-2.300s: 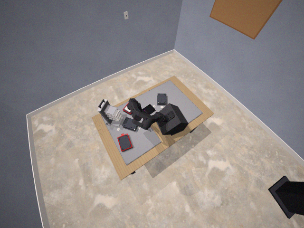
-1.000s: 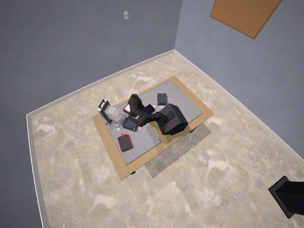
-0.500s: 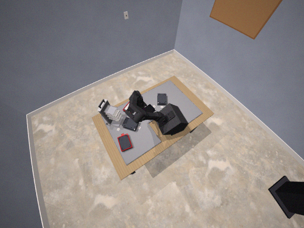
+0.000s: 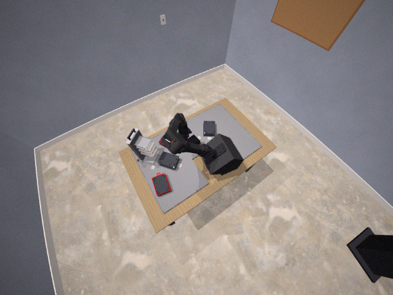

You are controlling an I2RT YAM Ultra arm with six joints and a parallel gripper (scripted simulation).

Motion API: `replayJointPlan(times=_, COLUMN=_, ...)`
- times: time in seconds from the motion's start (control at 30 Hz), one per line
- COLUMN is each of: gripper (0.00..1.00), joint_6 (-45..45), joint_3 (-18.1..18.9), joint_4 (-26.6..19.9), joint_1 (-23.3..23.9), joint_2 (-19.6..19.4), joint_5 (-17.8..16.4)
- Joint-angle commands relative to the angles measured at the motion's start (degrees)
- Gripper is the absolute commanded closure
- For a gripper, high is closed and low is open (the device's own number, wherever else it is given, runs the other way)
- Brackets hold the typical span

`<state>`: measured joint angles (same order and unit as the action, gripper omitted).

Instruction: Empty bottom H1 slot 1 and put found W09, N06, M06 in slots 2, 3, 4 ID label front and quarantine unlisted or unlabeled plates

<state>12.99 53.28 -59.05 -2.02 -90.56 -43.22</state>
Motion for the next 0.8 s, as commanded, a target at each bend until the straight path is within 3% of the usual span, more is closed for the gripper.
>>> replayJointPlan(times=0.0, gripper=1.0, joint_6=1.84, joint_3=2.06, joint_4=1.99, joint_1=2.05, joint_2=-1.95, joint_5=-0.06)
replayJointPlan(times=0.5, gripper=1.0, joint_6=7.02, joint_3=4.62, joint_4=4.5, joint_1=7.22, joint_2=-9.5, joint_5=0.96)
replayJointPlan(times=0.53, gripper=1.0, joint_6=6.06, joint_3=1.37, joint_4=6.46, joint_1=7.53, joint_2=-7.13, joint_5=0.63)
replayJointPlan(times=0.6, gripper=1.0, joint_6=7.06, joint_3=4.05, joint_4=6.66, joint_1=8.44, joint_2=-10.14, joint_5=0.87)
replayJointPlan(times=0.77, gripper=1.0, joint_6=9.57, joint_3=5.52, joint_4=6.87, joint_1=10.38, joint_2=-13.48, joint_5=1.42)
